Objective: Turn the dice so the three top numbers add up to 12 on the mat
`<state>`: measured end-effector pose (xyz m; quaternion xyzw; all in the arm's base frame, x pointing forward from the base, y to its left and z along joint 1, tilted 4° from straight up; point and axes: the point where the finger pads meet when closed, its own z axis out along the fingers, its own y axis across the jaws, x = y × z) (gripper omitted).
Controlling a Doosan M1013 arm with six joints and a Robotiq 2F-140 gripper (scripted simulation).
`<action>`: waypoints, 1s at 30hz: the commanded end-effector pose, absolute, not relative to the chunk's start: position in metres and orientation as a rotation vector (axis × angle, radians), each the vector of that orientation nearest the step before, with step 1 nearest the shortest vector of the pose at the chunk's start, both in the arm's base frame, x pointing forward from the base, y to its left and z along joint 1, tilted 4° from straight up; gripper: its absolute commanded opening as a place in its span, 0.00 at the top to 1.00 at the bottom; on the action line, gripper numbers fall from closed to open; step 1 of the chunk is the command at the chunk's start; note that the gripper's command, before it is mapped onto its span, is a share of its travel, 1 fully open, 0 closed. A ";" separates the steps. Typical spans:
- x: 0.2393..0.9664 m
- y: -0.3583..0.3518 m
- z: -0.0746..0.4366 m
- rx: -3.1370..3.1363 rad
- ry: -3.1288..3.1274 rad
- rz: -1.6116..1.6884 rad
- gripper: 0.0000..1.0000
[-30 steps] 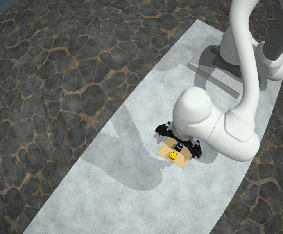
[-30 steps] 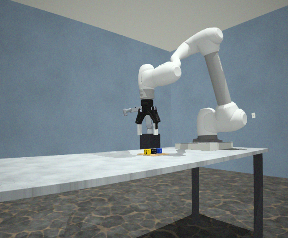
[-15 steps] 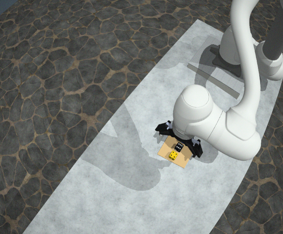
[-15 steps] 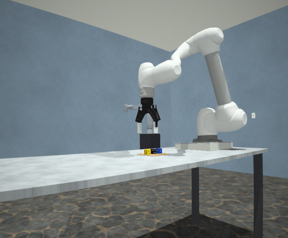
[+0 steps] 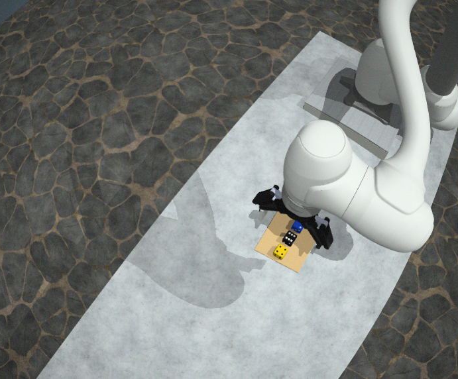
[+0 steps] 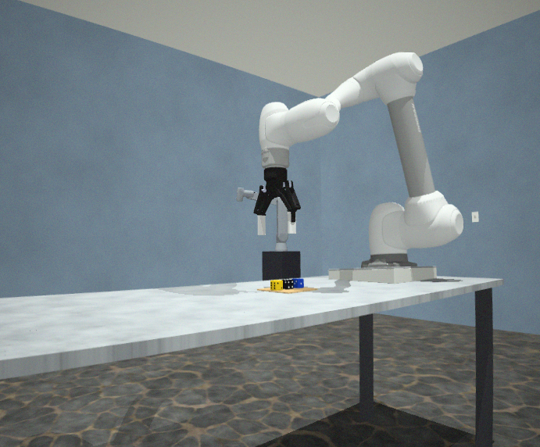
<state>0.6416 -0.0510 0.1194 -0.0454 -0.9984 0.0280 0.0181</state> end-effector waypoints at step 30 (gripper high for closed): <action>0.642 -0.050 0.130 -0.141 -3.101 0.087 0.00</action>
